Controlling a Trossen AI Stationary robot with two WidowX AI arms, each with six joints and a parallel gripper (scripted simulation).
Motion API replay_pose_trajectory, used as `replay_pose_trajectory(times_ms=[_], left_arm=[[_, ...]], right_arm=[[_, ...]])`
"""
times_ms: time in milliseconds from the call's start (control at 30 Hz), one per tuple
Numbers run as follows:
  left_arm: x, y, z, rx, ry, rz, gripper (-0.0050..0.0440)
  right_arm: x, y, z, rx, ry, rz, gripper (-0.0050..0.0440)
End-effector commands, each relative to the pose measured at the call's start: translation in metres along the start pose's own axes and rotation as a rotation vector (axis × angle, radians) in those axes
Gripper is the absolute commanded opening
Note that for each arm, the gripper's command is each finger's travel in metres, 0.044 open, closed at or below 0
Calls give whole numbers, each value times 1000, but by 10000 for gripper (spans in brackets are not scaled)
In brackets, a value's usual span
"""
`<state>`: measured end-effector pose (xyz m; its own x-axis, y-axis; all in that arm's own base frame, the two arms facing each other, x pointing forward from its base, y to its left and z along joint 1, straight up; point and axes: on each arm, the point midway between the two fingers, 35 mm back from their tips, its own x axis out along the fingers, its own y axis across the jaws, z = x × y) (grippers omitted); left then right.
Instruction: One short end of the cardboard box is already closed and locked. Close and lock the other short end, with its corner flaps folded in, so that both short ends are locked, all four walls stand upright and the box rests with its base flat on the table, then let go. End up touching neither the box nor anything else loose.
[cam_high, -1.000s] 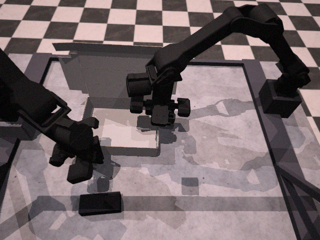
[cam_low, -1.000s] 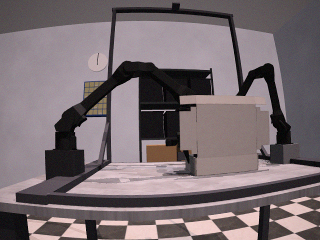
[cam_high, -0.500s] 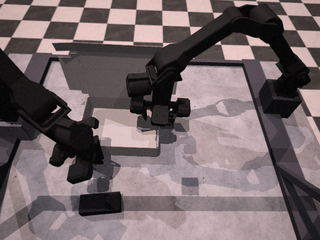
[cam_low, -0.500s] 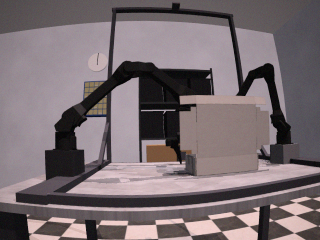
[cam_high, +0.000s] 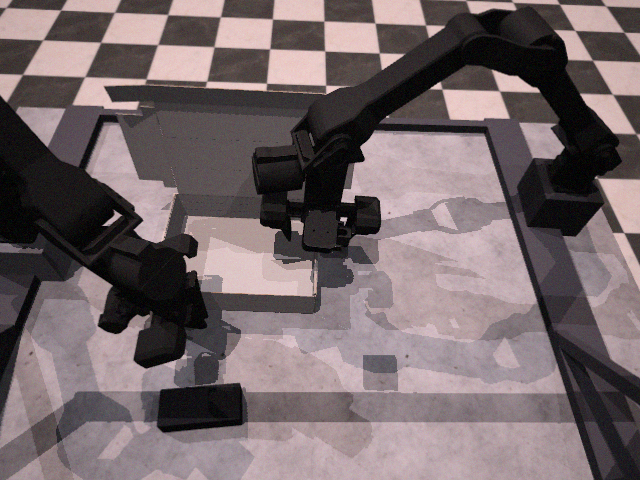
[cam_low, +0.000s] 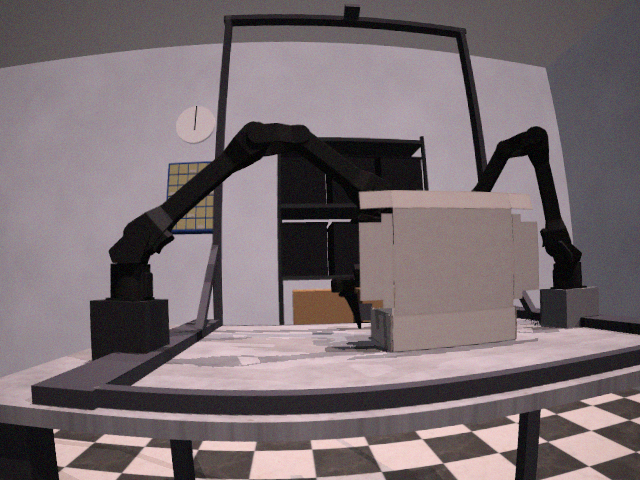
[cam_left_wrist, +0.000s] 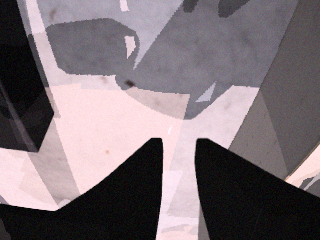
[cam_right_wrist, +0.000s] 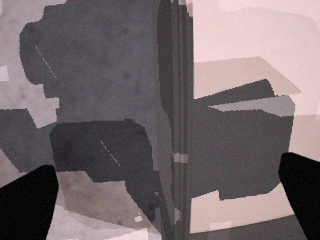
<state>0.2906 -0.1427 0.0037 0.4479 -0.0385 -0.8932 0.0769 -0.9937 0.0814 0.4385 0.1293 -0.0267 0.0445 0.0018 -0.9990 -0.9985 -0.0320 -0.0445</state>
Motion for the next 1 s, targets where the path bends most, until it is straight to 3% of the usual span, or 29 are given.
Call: replay_pose_trajectory(times_ms=[0, 233, 767, 867, 967], left_arm=[[-4, 4, -5, -6, 14, 16, 62], [-4, 4, -5, -6, 14, 16, 62], [-4, 4, -5, -6, 14, 16, 62], [-4, 4, -5, -6, 14, 16, 62], [-4, 4, -5, -6, 14, 16, 62]], right_arm=[[-25, -7, 2, -2, -12, -32, 440], [-98, -2, 3, -2, -12, -32, 440], [-99, -2, 3, -4, -12, -33, 440], [-101, 5, 14, -4, -13, -32, 440], [-104, 23, 41, -4, -15, -31, 440]])
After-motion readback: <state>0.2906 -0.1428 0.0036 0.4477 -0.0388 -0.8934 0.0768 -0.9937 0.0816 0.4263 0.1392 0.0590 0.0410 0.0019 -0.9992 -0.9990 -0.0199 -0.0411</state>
